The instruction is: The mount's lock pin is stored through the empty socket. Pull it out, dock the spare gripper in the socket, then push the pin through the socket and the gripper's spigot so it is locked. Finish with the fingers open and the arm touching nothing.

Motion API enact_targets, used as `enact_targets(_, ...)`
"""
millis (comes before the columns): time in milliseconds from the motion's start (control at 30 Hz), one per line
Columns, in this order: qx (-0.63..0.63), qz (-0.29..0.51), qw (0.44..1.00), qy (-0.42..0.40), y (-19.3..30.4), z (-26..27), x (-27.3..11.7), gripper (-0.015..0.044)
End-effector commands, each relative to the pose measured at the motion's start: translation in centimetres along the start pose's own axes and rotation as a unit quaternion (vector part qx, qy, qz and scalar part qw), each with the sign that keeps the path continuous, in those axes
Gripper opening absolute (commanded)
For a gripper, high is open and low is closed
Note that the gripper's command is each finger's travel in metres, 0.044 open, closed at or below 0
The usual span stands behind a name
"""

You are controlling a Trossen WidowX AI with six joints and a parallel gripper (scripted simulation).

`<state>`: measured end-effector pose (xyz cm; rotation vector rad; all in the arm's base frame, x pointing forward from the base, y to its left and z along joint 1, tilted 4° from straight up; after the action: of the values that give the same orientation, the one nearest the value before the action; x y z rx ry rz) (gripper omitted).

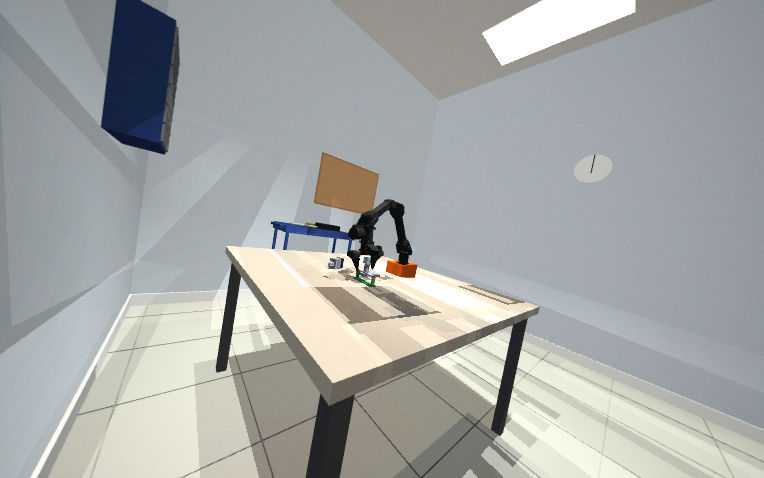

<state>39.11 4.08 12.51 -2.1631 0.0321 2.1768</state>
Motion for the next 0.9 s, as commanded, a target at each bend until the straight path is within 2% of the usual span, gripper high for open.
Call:
enact_targets(0,0.000,0.000,1.000,0.001,-0.1,0.1,-1.1,0.0440)
enact_targets(867,0.000,0.004,1.000,-0.021,-0.2,0.9,-4.8,0.0440)
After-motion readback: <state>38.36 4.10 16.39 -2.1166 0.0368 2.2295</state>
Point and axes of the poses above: the point midway between the two fingers, 35 mm back from their tips, its own x axis out along the fingers, its own z axis across the jaws, y = z × x, the point moved 8 cm from there along -x, back along the fingers, and after that the axes turned 4 degrees about -x, right-handed, at the moved point
